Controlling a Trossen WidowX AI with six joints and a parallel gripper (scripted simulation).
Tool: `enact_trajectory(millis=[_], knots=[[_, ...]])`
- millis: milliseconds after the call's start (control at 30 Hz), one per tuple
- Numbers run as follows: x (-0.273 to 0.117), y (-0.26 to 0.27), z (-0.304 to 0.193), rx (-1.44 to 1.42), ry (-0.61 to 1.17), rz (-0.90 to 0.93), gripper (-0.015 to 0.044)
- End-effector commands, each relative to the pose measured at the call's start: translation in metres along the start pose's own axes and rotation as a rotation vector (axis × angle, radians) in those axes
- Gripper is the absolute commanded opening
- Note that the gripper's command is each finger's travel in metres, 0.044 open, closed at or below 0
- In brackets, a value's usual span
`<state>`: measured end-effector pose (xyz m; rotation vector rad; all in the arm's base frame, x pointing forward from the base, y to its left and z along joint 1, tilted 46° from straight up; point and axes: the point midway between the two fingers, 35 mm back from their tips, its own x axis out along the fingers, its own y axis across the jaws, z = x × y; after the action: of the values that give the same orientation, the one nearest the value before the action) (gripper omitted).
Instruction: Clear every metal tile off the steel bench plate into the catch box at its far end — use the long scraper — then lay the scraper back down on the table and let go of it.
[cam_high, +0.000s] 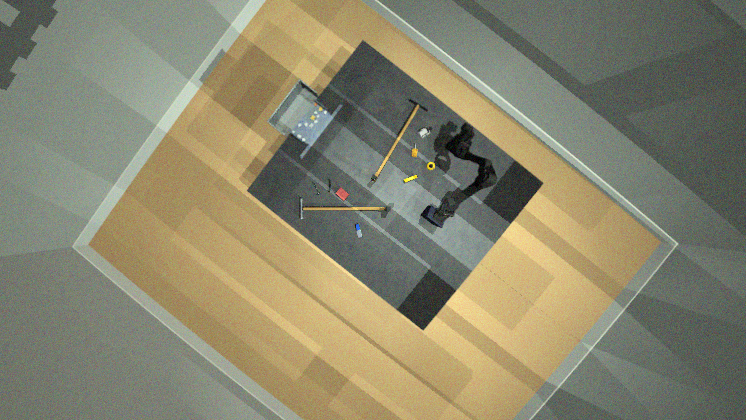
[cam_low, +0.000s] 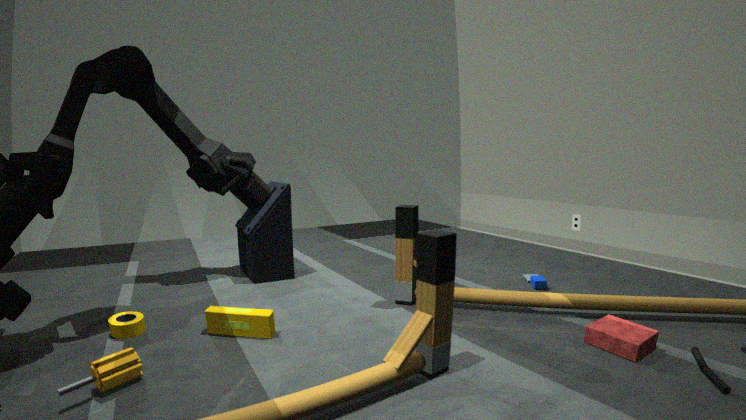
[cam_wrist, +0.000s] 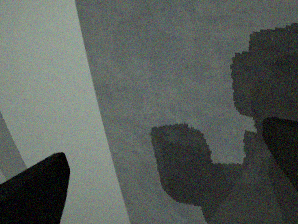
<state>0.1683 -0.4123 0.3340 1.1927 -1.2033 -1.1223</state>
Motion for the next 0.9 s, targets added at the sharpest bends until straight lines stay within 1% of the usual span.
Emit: enact_trajectory(millis=[0, 433, 867], knots=[[0.007, 0.007, 0.021, 0.049, -0.040, 0.025, 0.0440], [0.021, 0.021, 0.085, 0.180, -0.168, 0.095, 0.0440], [0.025, 0.034, 0.149, 0.302, -0.286, 0.180, 0.0440]])
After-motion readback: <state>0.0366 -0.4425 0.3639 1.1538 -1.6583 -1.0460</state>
